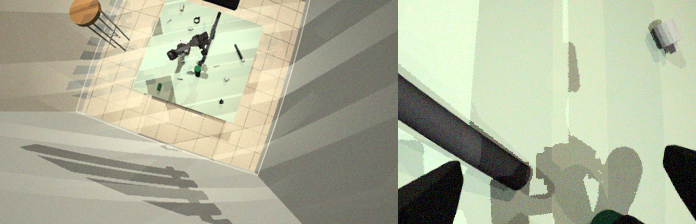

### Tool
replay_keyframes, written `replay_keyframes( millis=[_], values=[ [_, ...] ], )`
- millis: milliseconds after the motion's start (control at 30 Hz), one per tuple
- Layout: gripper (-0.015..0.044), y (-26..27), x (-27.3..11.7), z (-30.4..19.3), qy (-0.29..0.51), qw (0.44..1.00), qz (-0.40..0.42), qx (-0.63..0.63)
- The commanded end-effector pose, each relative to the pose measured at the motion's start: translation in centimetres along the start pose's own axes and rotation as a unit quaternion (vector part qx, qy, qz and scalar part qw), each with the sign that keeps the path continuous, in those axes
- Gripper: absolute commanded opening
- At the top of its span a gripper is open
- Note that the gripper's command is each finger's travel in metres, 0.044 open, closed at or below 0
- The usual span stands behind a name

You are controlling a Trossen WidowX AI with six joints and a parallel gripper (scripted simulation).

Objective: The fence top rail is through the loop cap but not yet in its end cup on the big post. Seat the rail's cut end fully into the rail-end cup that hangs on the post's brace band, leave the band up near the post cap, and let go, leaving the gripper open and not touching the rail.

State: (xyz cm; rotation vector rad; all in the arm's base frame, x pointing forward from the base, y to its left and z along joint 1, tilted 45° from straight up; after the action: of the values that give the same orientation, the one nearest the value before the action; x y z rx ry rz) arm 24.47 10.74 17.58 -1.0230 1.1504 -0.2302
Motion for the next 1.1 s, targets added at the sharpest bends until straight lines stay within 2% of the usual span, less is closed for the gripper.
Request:
replay_keyframes(
  millis=[0,100,667,767,900,1067],
  values=[
    [0.0440,4.4,-3.9,2.5,-0.004,0.961,0.002,0.277],
    [0.0440,4.7,-4.2,2.6,-0.004,0.952,0.001,0.306],
    [0.0440,4.8,-3.9,2.7,0.004,0.959,0.001,0.283],
    [0.0440,5.2,-2.6,3.1,0.035,0.980,0.005,0.194],
    [0.0440,5.9,0.0,3.8,0.092,0.995,0.031,0.014],
    [0.0440,6.8,3.6,4.3,0.151,0.960,0.096,-0.215]
  ],
)
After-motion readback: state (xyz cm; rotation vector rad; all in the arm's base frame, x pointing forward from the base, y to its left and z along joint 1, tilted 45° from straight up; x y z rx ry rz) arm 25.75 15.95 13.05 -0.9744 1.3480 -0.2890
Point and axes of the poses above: the point midway between the two fingers, 35 mm back from their tips, its own x axis out along the fingers, its own y axis across the jaws, z = x × y, the point moved 7 cm from there along -x, back along the fingers, and after that the axes turned 15 degrees about x, right-handed, at the moved point
